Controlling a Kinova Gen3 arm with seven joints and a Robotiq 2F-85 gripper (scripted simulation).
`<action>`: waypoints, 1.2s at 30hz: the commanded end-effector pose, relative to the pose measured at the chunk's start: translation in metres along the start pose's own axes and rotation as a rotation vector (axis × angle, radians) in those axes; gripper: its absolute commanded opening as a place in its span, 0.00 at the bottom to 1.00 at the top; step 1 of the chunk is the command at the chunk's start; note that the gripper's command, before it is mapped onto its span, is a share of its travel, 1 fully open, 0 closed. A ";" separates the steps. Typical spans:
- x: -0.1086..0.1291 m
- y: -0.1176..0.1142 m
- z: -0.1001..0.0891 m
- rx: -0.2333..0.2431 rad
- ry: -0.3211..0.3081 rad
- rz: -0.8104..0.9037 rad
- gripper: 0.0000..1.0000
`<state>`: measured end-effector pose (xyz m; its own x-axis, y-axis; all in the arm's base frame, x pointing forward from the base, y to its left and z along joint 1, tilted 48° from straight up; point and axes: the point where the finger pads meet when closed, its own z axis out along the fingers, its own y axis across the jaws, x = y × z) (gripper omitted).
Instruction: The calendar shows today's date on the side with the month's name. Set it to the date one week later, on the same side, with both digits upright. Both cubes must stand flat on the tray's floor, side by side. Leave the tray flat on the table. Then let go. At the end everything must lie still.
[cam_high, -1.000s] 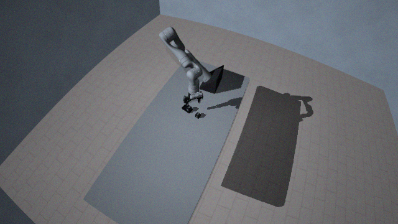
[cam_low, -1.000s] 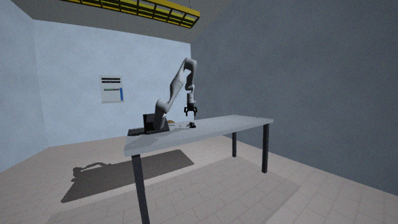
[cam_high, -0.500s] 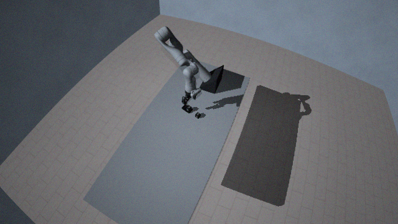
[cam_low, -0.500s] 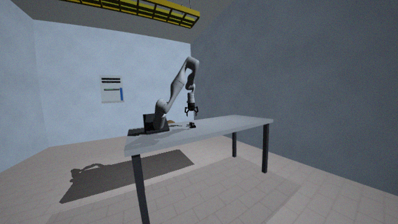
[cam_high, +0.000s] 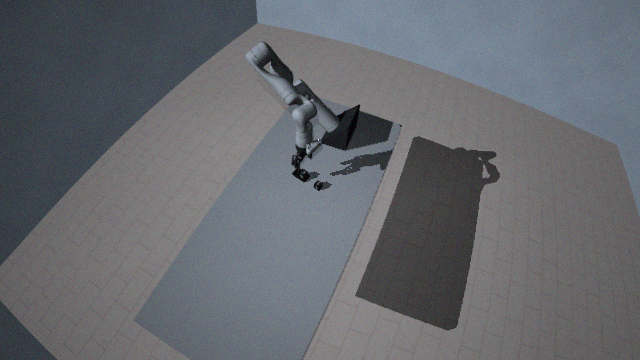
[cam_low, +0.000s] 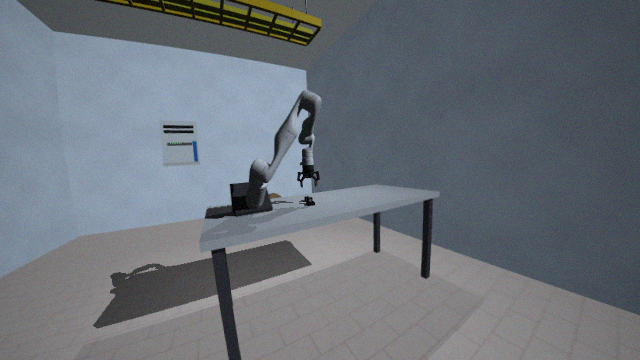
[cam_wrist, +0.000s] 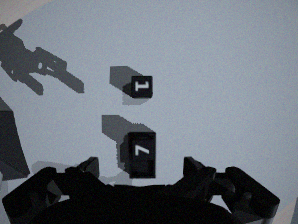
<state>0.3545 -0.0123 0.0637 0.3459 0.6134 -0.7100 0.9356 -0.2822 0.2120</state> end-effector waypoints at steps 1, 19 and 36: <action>0.000 0.000 -0.001 -0.001 0.002 0.000 1.00; 0.000 0.000 -0.001 -0.001 0.002 0.000 0.48; 0.000 0.000 -0.001 -0.001 0.002 0.000 0.48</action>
<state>0.3546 -0.0124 0.0640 0.3464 0.6137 -0.7095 0.9355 -0.2826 0.2123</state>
